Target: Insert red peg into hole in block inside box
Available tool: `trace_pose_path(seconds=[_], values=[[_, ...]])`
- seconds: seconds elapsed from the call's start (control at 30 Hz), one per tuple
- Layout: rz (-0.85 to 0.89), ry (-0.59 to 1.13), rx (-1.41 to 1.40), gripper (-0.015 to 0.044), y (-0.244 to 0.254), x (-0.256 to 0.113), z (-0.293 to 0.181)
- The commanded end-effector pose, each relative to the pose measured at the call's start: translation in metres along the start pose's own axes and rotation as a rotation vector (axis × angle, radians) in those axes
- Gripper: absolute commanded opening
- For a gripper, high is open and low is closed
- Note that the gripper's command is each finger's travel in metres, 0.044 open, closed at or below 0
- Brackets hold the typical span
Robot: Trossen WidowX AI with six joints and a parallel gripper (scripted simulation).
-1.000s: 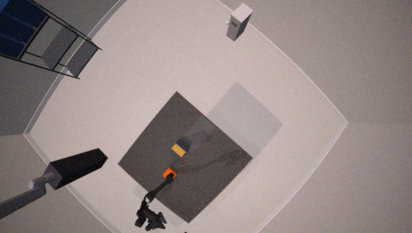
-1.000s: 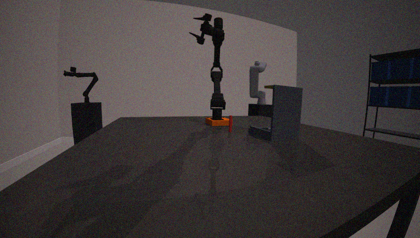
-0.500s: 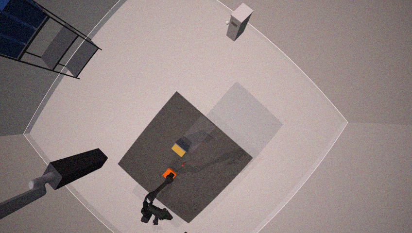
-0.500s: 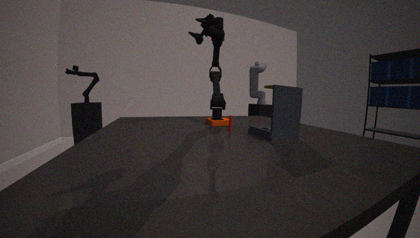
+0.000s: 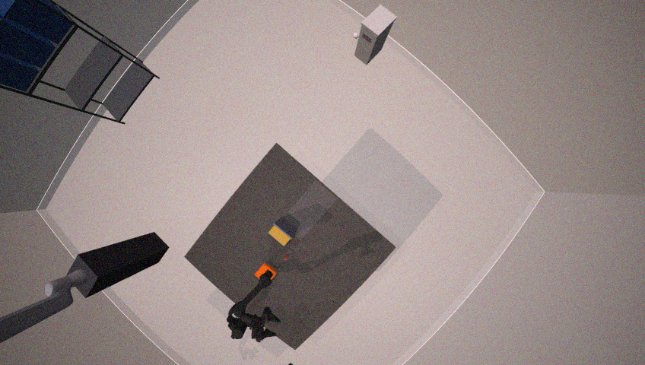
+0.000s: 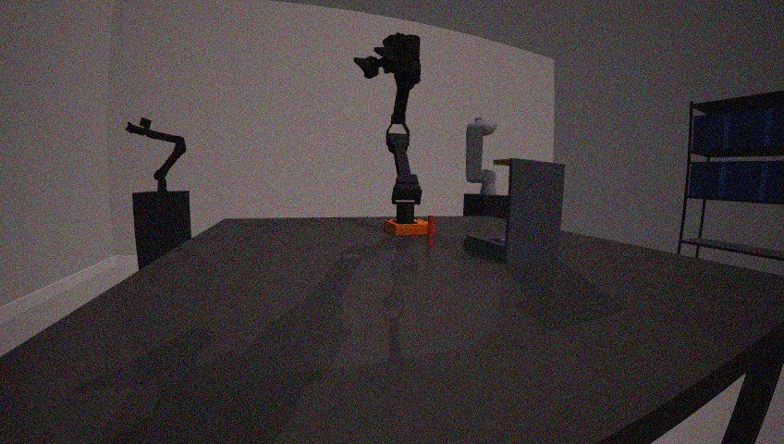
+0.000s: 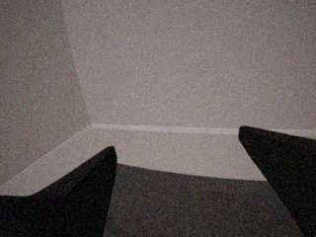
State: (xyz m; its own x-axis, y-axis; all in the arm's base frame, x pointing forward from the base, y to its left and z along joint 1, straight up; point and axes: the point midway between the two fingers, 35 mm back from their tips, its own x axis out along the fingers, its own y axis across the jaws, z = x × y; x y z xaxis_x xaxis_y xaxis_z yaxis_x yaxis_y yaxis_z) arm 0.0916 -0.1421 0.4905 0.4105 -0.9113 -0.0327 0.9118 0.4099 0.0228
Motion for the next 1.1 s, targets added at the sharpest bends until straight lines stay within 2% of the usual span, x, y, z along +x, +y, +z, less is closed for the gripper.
trace_pose_path(seconds=[0.0, 0.53, 1.07], values=[[0.051, 0.017, -0.16, 0.044, 0.015, 0.004, -0.013], [0.231, 0.035, -0.748, 0.044, 0.066, 0.014, -0.069], [0.431, -0.031, -1.328, 0.044, 0.11, 0.012, -0.133]])
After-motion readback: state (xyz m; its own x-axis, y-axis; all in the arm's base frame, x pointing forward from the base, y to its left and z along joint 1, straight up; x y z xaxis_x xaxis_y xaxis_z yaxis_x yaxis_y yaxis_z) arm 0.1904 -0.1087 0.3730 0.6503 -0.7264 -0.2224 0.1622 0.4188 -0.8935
